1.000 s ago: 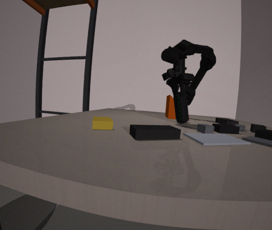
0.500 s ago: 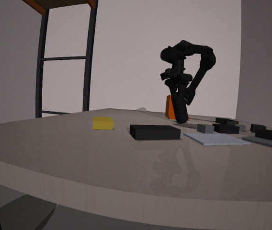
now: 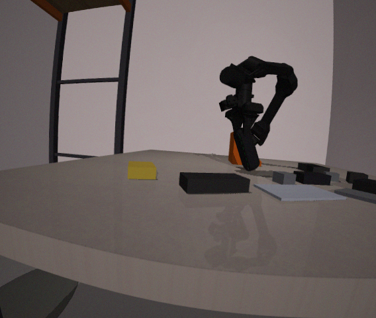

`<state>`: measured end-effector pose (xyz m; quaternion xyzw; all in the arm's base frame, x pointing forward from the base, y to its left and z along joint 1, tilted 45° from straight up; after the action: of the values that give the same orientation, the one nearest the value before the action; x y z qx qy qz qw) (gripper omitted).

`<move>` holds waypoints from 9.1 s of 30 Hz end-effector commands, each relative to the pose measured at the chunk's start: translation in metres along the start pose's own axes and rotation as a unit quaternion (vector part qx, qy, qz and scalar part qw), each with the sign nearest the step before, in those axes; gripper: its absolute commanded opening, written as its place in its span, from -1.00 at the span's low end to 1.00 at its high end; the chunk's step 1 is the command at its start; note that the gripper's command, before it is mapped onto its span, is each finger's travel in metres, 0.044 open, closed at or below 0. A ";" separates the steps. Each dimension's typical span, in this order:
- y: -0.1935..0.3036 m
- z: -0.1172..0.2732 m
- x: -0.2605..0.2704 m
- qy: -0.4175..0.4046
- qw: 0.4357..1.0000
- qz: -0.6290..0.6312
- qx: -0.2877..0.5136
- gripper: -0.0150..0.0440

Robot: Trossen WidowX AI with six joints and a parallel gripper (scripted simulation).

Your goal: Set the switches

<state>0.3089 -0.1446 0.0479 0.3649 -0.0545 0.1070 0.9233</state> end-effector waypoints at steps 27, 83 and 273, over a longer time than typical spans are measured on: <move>-0.021 -0.019 0.001 0.010 1.000 -0.003 0.007 0.65; -0.053 -0.050 0.002 0.010 1.000 -0.002 0.007 0.65; -0.052 -0.034 -0.034 -0.119 0.804 0.578 -0.066 0.13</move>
<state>0.2816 -0.1623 -0.0134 0.1637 -0.4109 0.6273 0.6410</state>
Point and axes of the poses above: the point midway between the two fingers, 35 mm back from their tips, its own z axis back along the fingers, its own x axis across the jaws, y = z × x, the point moved 6 cm from there along z, back along the fingers, and after that the axes turned 4 degrees about -z, right-handed, at the moved point
